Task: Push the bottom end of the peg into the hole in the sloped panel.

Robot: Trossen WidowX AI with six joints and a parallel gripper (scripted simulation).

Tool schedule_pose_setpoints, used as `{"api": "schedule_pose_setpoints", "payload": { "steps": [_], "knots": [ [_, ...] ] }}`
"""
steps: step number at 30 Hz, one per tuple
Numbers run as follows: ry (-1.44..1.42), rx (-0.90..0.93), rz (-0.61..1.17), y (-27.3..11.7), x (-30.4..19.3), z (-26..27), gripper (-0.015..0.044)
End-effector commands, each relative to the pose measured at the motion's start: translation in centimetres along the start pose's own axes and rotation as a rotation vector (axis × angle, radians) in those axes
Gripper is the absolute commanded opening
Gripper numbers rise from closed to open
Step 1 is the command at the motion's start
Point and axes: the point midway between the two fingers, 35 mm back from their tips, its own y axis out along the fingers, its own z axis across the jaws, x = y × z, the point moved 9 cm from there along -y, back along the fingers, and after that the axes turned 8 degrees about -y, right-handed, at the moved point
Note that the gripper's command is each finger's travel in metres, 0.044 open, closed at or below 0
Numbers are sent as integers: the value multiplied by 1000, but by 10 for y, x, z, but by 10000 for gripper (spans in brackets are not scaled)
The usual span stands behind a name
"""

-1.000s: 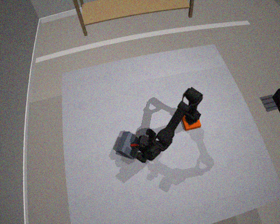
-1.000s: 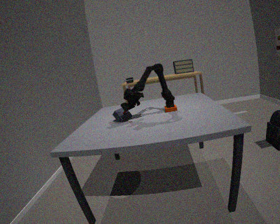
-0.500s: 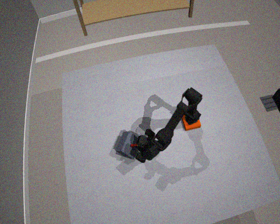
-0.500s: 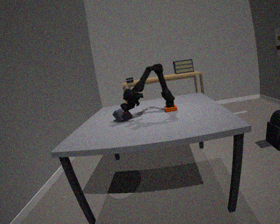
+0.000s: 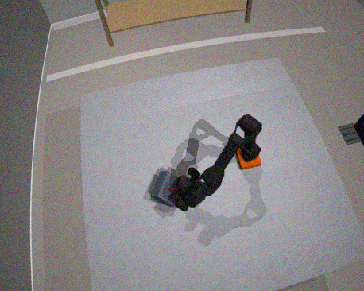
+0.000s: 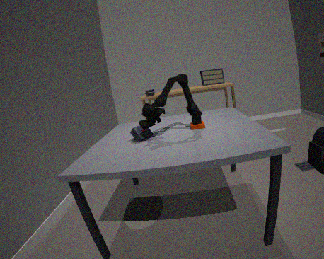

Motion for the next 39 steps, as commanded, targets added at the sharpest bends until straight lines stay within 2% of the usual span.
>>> {"api": "schedule_pose_setpoints", "payload": {
  "steps": [1,30,39],
  "knots": [
    [-2,-6,1,5,0,-1,0],
    [2,-2,-1,10,0,-1,0],
    [2,-2,-1,10,0,-1,236]
  ]
}}
